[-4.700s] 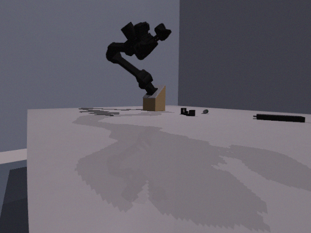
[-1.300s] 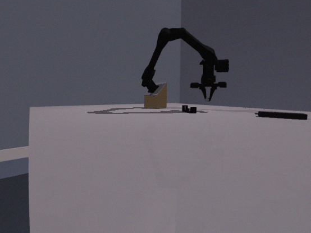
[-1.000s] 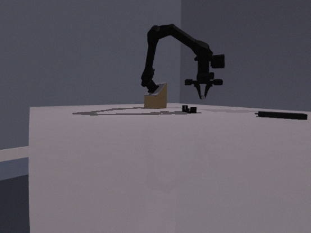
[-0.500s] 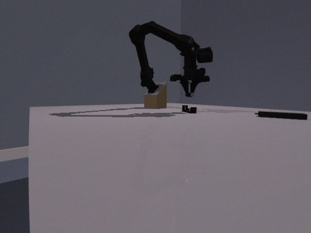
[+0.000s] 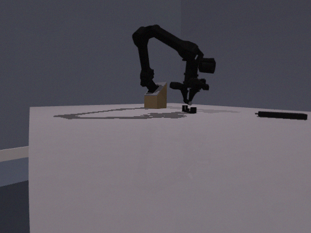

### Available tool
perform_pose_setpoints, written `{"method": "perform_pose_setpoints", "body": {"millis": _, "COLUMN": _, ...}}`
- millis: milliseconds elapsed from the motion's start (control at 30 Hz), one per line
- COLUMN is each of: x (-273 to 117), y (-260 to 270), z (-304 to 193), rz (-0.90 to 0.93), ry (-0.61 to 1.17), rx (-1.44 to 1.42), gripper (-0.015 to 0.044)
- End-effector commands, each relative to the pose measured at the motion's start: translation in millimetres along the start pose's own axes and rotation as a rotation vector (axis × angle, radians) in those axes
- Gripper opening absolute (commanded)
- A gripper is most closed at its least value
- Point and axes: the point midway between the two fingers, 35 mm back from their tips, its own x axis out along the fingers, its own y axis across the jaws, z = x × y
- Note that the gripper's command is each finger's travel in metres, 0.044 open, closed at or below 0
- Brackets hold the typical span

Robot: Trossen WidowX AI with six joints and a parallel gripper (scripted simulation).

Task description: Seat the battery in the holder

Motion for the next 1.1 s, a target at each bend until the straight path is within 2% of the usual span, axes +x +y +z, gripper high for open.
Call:
{"method": "perform_pose_setpoints", "body": {"millis": 0, "x": 6, "y": 1, "z": 0, "rz": 0.003, "ry": 0.045, "rx": 0.005, "gripper": 0.0064}}
{"method": "perform_pose_setpoints", "body": {"millis": 1067, "x": 17, "y": 1, "z": 11, "rz": 0.0, "ry": 0.256, "rx": 0.006, "gripper": 0.0064}}
